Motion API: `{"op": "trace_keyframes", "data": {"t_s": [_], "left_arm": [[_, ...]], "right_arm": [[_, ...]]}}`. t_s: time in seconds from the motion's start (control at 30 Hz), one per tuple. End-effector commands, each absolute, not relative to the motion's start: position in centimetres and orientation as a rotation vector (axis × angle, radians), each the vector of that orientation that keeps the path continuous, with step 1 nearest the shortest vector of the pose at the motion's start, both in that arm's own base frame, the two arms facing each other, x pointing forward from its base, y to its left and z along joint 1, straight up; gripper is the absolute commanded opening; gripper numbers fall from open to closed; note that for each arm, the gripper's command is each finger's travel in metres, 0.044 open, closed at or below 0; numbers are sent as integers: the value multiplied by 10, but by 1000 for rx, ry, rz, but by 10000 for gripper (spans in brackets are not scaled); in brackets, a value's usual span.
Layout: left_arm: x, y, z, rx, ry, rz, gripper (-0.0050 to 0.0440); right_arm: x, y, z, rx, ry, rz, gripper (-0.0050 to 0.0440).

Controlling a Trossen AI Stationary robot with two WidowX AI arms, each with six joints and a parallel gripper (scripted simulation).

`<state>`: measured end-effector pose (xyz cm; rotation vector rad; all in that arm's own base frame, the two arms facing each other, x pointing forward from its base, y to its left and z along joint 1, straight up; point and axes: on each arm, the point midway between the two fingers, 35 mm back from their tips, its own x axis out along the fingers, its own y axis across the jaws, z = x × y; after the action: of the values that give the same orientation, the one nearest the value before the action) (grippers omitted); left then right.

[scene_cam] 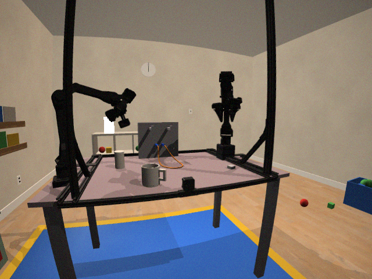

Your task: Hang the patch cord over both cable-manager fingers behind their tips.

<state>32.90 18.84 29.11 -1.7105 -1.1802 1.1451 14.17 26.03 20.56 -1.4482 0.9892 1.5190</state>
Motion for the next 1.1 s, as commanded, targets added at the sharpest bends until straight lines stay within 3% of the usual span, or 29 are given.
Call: {"op": "trace_keyframes", "data": {"t_s": [0.0, 0.63, 1.07], "left_arm": [[328, 188, 298, -1724, -1194, 1128, 440], [330, 188, 294, -1716, -1174, 1137, 440], [382, 165, 246, -1584, -766, 1159, 440]], "right_arm": [[142, 260, 212, -1440, 962, 1515, 440], [142, 258, 211, -1433, 969, 1507, 440], [192, 248, 212, -1187, 891, 1265, 440]]}}
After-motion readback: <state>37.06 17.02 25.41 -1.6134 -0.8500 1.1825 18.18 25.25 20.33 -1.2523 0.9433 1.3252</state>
